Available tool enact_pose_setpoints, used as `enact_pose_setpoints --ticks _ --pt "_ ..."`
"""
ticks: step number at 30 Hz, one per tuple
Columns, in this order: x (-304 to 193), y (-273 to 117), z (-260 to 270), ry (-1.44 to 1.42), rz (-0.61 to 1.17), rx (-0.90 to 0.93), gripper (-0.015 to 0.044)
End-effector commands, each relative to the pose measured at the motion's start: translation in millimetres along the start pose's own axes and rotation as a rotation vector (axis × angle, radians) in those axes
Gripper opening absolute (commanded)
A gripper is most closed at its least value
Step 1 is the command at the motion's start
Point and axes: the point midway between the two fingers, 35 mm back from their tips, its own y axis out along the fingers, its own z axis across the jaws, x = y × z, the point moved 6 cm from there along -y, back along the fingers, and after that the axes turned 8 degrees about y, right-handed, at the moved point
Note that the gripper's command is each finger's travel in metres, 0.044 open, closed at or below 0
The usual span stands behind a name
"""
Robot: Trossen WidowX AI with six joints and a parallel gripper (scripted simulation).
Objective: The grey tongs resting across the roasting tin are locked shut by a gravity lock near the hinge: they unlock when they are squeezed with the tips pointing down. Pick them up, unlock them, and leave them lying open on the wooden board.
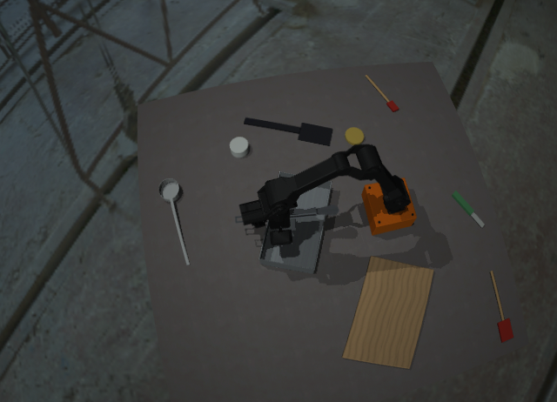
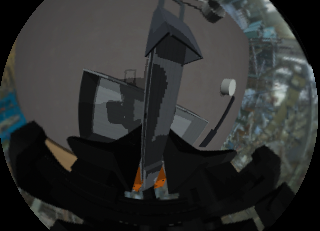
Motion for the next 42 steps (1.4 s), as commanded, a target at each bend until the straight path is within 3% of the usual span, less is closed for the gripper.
enact_pose_setpoints --ticks 1,5,18,42 --pt "4.7 -3.5 -5.9 0.057 0.019 0.112 -0.015" --pt "8.2 -4.8 -11.4 0.103 0.039 0.206 -0.015" --pt "5.7 -6.0 -3.3 0.078 0.036 0.206 -0.015" --pt "-60.8 -53.6 125.5 -0.292 -0.005 0.23 -0.015"
